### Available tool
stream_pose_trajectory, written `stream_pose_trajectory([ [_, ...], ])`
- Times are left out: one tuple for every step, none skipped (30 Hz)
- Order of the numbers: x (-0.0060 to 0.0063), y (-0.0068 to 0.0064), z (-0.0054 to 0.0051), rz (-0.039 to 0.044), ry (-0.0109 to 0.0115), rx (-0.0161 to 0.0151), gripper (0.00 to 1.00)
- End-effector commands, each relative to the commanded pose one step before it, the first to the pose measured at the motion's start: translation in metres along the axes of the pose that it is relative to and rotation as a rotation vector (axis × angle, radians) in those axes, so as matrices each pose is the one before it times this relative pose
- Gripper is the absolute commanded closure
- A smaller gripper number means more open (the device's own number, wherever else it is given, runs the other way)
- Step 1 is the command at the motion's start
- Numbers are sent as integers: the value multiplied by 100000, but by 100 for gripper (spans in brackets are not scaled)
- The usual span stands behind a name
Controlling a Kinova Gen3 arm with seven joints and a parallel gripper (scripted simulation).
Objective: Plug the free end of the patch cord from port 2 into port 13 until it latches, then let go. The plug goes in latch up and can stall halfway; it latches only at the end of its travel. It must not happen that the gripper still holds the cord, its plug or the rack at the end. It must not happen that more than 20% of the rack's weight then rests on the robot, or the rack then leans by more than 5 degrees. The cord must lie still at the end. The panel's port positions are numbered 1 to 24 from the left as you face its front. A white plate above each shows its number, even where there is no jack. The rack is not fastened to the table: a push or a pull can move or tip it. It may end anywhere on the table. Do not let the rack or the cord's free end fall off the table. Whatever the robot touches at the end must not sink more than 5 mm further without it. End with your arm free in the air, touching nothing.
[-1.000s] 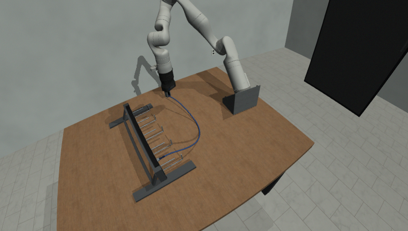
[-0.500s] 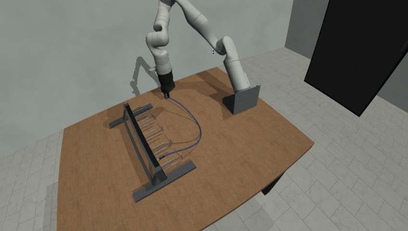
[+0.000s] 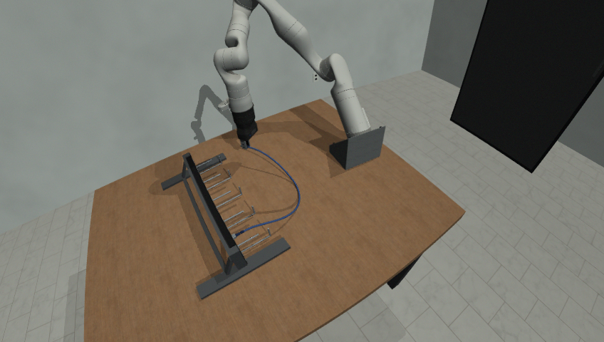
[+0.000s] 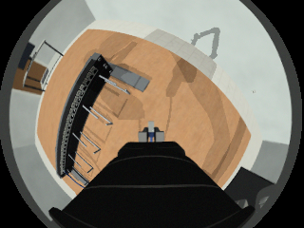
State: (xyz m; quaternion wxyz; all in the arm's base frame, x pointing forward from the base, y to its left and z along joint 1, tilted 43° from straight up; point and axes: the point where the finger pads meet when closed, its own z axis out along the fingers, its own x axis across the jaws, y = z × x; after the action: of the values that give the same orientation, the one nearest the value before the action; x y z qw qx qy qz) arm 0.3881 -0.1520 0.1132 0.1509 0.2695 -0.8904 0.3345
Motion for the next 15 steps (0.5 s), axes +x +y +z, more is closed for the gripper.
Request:
stream_pose_trajectory([
  [-519, 232, -30, -2118, -3, -14, 100],
  [-150, 44, -25, -880, 5, -1, 100],
  [-150, 38, -26, -877, 5, 3, 100],
  [0, 0, 0, 0, 0, 0, 100],
  [0, 0, 0, 0, 0, 0, 100],
  [-151, 38, -26, -880, 5, 2, 100],
  [-152, 38, -26, -884, 5, 1, 100],
  [-153, 37, -26, -888, 5, 0, 100],
  [-154, 37, -26, -892, 5, -1, 100],
  [-155, 37, -26, -895, 5, -2, 100],
  [-155, 36, -26, -898, 5, -4, 100],
  [-156, 36, -26, -901, 5, -5, 100],
  [-157, 36, -26, -904, 5, -6, 100],
  [-157, 35, -26, -907, 4, -7, 100],
  [-158, 35, -26, -910, 4, -8, 100],
])
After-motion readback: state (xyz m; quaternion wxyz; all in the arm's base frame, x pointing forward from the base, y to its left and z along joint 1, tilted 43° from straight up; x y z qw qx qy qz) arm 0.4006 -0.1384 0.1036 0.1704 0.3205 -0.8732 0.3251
